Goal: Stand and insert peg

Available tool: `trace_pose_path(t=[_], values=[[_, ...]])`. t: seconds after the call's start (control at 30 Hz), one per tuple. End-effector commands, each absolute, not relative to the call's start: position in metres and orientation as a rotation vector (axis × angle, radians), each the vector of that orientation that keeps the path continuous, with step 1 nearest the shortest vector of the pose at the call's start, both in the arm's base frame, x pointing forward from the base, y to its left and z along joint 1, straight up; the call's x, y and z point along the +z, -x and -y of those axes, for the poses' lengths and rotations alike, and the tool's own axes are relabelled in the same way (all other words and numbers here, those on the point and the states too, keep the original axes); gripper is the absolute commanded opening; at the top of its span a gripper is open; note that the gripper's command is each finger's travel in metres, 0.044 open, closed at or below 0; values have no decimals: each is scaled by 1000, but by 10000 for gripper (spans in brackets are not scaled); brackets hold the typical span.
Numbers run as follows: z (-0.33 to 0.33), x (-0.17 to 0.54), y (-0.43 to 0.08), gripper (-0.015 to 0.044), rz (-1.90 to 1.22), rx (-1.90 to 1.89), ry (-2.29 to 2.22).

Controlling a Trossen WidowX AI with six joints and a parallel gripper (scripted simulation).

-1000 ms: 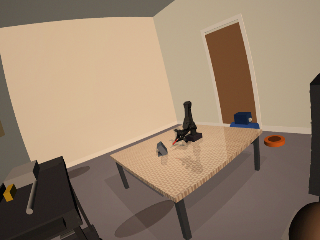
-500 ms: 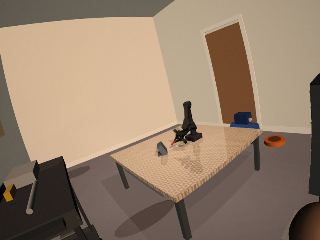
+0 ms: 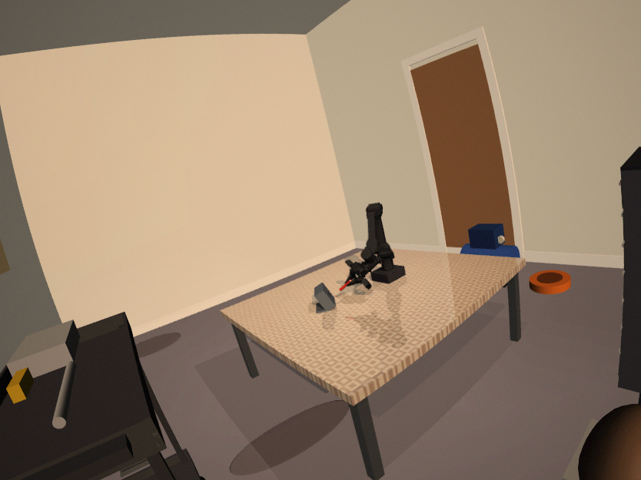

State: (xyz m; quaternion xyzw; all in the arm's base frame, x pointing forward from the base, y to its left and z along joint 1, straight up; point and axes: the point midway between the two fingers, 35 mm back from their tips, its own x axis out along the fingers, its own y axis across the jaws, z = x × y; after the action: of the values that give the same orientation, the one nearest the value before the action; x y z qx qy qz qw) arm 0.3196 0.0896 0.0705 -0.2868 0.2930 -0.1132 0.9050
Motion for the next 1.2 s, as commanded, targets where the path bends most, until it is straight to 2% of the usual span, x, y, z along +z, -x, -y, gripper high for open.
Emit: trace_pose_path(t=[0.0,1.17], values=[[-85,70,-323,0,-593,-249,601],[-65,64,-341,0,-535,-309,635]])
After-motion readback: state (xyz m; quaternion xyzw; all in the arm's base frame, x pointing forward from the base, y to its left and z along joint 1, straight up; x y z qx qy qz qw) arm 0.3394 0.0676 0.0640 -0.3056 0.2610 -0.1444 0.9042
